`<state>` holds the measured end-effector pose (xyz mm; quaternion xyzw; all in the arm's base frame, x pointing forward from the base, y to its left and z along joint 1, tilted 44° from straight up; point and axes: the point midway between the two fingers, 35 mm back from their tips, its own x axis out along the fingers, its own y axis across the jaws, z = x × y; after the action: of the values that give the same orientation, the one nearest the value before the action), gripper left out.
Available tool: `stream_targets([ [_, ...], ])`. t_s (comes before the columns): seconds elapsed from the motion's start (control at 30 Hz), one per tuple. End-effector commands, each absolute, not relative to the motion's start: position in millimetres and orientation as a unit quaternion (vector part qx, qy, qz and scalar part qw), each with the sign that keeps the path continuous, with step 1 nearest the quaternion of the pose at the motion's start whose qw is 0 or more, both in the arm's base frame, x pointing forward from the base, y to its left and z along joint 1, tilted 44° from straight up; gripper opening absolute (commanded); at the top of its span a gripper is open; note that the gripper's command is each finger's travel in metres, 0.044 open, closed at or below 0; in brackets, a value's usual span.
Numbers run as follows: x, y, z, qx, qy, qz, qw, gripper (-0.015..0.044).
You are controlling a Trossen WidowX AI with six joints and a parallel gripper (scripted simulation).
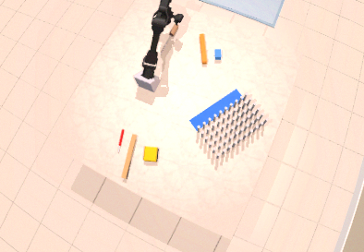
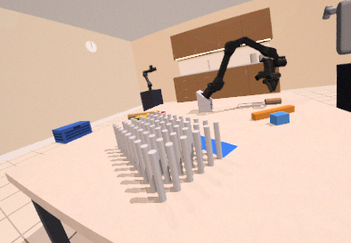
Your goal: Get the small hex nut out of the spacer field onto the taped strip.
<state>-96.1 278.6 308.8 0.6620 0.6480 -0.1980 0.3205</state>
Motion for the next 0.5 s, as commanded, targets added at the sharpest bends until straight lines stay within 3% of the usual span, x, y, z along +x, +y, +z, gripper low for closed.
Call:
stream_targets([
  [0.0,-97.6,283.6,303.8,0.663,0.647,-0.198,0.321,0.028],
  [0.47,-102.2,300.0,288.4,0.663,0.647,-0.198,0.321,0.028],
])
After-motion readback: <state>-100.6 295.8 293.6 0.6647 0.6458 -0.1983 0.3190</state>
